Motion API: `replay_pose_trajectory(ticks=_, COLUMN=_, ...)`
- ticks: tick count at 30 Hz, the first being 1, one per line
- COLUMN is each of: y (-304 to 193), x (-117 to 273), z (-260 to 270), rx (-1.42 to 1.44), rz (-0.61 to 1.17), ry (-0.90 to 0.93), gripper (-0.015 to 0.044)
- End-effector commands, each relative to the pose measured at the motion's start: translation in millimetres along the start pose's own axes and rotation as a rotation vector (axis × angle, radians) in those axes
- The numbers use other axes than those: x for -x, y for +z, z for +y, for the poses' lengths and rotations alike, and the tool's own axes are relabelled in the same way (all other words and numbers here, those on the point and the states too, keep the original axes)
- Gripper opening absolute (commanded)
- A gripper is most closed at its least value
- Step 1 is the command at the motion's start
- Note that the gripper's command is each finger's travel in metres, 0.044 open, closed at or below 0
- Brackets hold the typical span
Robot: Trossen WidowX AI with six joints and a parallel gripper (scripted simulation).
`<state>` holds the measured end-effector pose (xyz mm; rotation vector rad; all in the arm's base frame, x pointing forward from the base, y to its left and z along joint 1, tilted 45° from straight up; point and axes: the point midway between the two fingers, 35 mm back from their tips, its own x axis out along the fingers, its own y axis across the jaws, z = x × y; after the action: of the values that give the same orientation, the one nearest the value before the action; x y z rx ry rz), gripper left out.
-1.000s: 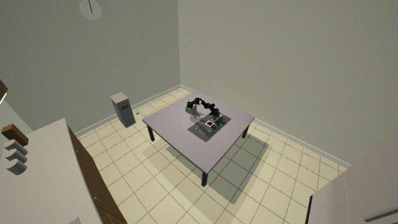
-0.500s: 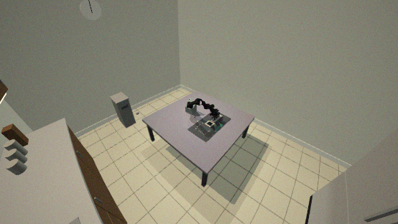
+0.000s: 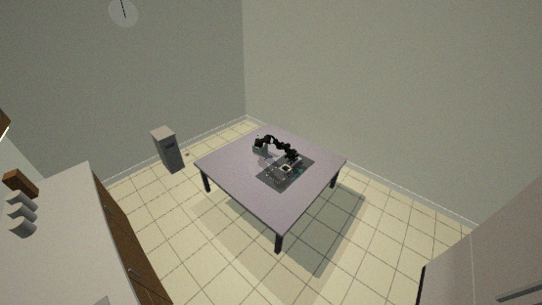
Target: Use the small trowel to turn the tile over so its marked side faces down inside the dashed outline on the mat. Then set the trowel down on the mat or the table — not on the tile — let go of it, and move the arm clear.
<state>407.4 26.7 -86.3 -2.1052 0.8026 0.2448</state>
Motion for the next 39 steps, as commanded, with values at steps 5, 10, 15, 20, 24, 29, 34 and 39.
replay_pose_trajectory(ticks=5, y=-17.6, x=0.9, z=-2.5, rx=-0.004, rz=0.011, ry=-0.003, gripper=0.0)
replay_pose_trajectory(ticks=10, y=-25.8, x=1.8, z=-2.6, rx=-0.003, rz=0.012, ry=-0.004, gripper=0.0)
replay_pose_trajectory(ticks=15, y=-31.4, x=2.5, z=-2.7, rx=-0.003, rz=0.012, ry=-0.004, gripper=0.0)
replay_pose_trajectory(ticks=20, y=-27.3, x=5.9, z=-6.9, rx=0.039, rz=0.048, ry=-0.004, gripper=0.0)
replay_pose_trajectory(ticks=24, y=-26.0, x=11.9, z=-14.0, rx=0.072, rz=0.076, ry=-0.004, gripper=0.0)
replay_pose_trajectory(ticks=29, y=-31.1, x=22.1, z=-26.2, rx=0.075, rz=0.079, ry=-0.003, gripper=0.0)
replay_pose_trajectory(ticks=34, y=-39.7, x=31.1, z=-36.8, rx=0.076, rz=0.079, ry=-0.003, gripper=0.0)
replay_pose_trajectory(ticks=39, y=-51.5, x=38.6, z=-45.6, rx=0.076, rz=0.079, ry=-0.003, gripper=0.0)
